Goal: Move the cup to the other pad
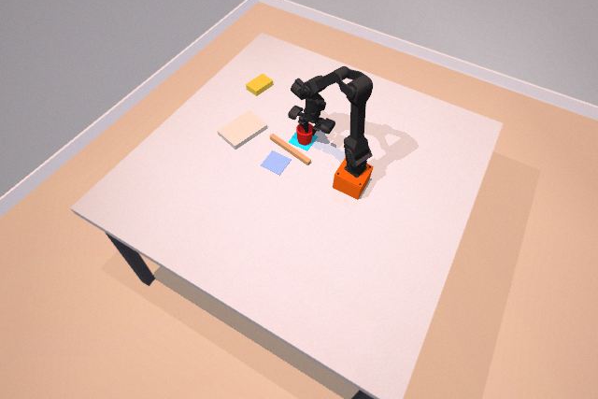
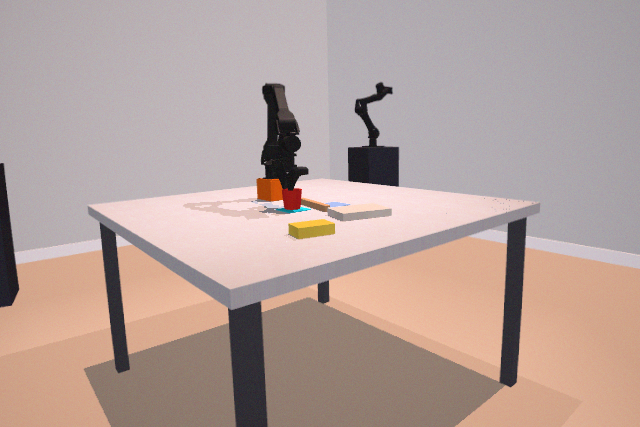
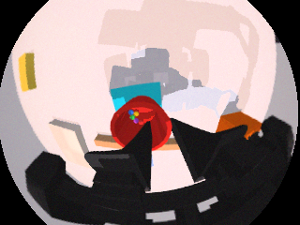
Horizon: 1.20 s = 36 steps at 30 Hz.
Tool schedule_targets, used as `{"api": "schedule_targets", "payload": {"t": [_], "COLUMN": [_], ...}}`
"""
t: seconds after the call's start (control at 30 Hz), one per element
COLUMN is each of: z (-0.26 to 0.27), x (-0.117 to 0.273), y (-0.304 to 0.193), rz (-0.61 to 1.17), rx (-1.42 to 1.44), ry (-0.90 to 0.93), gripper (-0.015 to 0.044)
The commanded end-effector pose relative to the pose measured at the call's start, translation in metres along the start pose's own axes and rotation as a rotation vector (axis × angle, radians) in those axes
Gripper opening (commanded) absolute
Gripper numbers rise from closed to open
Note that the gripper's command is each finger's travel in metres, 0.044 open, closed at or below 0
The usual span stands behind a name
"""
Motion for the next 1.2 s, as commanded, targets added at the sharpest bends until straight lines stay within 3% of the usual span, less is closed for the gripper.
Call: {"api": "schedule_targets", "payload": {"t": [0.0,0.7,1.1,1.17], "z": [0.002,-0.003,-0.002,-0.002], "x": [0.01,0.036,0.039,0.046], "y": [0.001,-0.003,-0.002,-0.002], "rz": [-0.005,-0.006,-0.002,-0.002], "rx": [0.003,0.006,0.003,0.003], "ry": [0.007,0.006,0.003,0.003], "gripper": [0.0128,0.0128,0.044,0.044]}}
Point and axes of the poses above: the point midway between the two fingers, 35 mm back from their tips, its own x axis back along the fingers, its own z axis across the jaws, y = z × x, the point moved 9 cm from there along x, back along the fingers, and after that the axes turned 1 degree about x, right-handed, at the moved point
